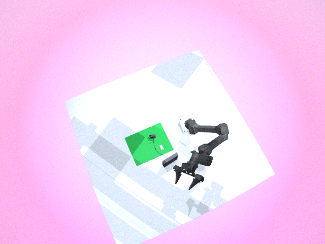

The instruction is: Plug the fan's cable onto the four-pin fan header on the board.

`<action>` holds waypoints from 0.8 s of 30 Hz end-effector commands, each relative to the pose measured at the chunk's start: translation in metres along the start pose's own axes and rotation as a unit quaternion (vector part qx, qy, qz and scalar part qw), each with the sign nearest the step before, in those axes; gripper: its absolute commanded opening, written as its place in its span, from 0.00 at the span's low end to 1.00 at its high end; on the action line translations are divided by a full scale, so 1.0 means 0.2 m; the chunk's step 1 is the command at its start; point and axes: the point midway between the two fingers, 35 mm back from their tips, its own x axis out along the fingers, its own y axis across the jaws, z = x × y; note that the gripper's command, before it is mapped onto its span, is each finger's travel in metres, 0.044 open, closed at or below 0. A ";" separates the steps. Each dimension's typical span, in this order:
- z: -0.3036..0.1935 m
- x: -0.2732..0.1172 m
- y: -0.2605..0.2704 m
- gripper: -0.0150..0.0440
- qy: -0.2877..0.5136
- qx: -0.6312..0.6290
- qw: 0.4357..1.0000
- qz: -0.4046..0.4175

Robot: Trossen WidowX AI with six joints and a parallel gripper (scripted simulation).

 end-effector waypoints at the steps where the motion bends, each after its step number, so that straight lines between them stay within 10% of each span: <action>1: 0.04 0.07 -0.28 1.00 0.009 -0.013 0.997 -0.079; 24: -0.09 -0.47 -1.97 1.00 0.280 0.013 0.830 -0.482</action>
